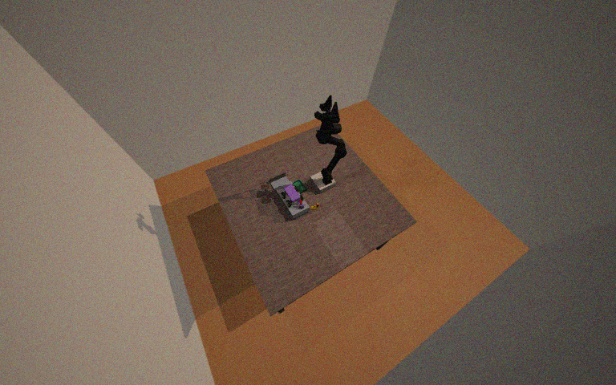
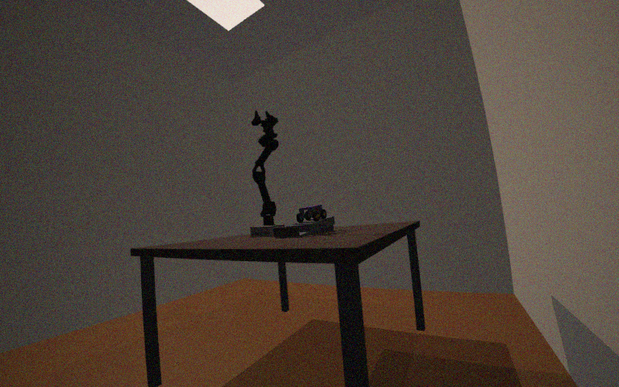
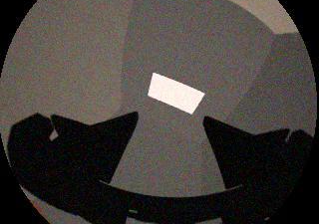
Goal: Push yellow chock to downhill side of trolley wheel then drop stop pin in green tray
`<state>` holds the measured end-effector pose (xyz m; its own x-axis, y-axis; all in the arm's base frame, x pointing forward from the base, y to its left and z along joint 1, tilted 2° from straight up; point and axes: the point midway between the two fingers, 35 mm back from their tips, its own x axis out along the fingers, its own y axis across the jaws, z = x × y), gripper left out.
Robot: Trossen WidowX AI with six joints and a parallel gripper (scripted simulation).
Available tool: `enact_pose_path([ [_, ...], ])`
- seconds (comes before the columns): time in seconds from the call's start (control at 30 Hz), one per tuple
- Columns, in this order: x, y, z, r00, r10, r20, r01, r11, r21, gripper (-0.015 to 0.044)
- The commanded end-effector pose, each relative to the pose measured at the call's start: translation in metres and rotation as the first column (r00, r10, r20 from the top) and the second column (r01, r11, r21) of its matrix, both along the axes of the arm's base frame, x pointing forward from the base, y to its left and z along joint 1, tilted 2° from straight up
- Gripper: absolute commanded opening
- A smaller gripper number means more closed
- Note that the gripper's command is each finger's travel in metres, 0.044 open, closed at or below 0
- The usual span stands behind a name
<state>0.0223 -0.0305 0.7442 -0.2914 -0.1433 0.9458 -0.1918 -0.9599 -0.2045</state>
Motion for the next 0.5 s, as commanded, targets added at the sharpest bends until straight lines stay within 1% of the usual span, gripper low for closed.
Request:
enact_pose_path([
  [0.0, 0.003, 0.000, 0.000, 1.000, 0.002, -0.012, -0.002, 1.000, 0.001, 0.0374],
  [0.03, 0.013, -0.001, 0.001, 0.999, 0.006, -0.047, -0.006, 1.000, 0.006, 0.0348],
  [0.1, 0.050, -0.002, 0.000, 0.984, 0.024, -0.175, -0.022, 1.000, 0.018, 0.0295],
  [0.2, 0.110, 0.001, -0.010, 0.925, 0.053, -0.377, -0.046, 0.999, 0.028, 0.0216],
  [0.23, 0.123, 0.003, -0.013, 0.906, 0.058, -0.420, -0.051, 0.998, 0.029, 0.0190],
  [0.33, 0.169, 0.011, -0.029, 0.822, 0.074, -0.564, -0.071, 0.997, 0.027, 0.0190],
  [0.47, 0.232, 0.031, -0.064, 0.655, 0.081, -0.752, -0.108, 0.994, 0.013, 0.0190],
])
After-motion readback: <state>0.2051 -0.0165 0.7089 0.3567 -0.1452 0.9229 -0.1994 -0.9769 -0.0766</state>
